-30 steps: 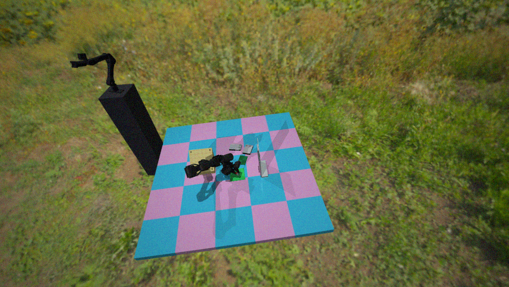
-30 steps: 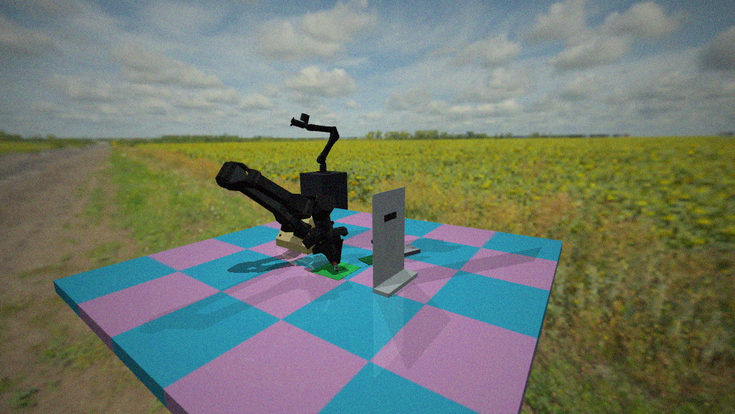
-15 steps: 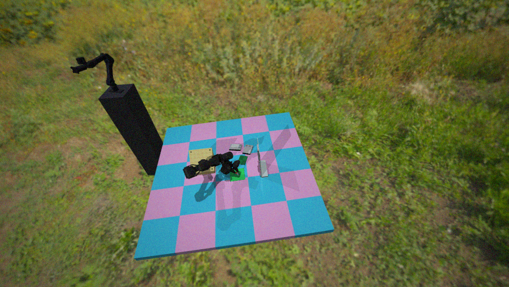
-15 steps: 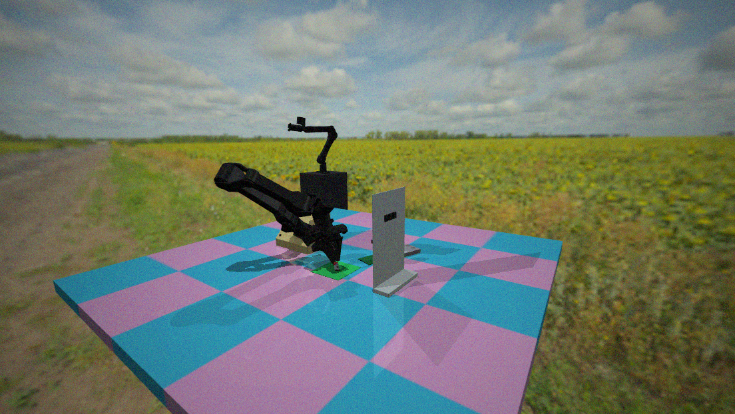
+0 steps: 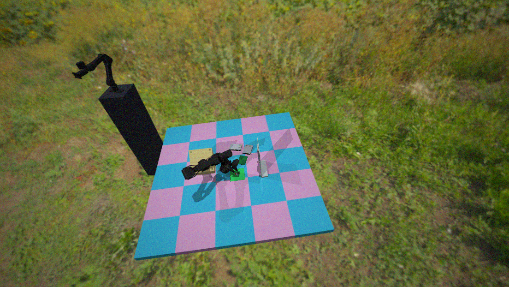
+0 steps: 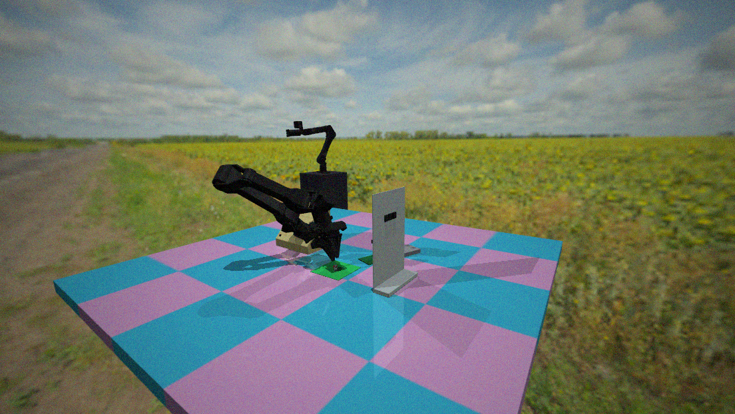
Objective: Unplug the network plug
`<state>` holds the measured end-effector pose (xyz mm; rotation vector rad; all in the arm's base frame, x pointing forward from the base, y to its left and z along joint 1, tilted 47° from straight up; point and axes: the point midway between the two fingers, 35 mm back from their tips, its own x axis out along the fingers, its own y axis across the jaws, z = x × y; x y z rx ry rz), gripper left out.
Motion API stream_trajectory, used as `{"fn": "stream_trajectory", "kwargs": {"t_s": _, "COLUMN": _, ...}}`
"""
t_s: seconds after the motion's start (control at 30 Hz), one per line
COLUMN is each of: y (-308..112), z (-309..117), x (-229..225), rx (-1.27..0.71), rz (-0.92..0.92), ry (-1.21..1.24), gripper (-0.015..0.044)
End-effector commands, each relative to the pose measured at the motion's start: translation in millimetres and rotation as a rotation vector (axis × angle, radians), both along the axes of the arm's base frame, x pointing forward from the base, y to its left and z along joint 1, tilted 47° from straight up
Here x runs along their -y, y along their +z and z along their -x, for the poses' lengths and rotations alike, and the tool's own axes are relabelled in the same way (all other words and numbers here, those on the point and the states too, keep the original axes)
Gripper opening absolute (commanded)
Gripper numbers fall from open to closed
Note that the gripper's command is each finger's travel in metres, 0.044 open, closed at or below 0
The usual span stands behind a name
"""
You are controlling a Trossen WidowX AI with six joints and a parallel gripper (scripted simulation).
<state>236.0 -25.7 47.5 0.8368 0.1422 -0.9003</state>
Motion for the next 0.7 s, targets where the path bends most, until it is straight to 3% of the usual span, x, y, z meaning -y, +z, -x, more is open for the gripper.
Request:
{"fn": "stream_trajectory", "kwargs": {"t_s": 0.0, "y": 3, "z": 1, "x": -3, "rx": 0.008, "rz": -0.001, "ry": -0.001, "gripper": 0.0156}}
{"fn": "stream_trajectory", "kwargs": {"t_s": 0.67, "y": 9, "z": 3, "x": -15, "rx": 0.0, "rz": -0.01, "ry": -0.001, "gripper": 0.0156}}
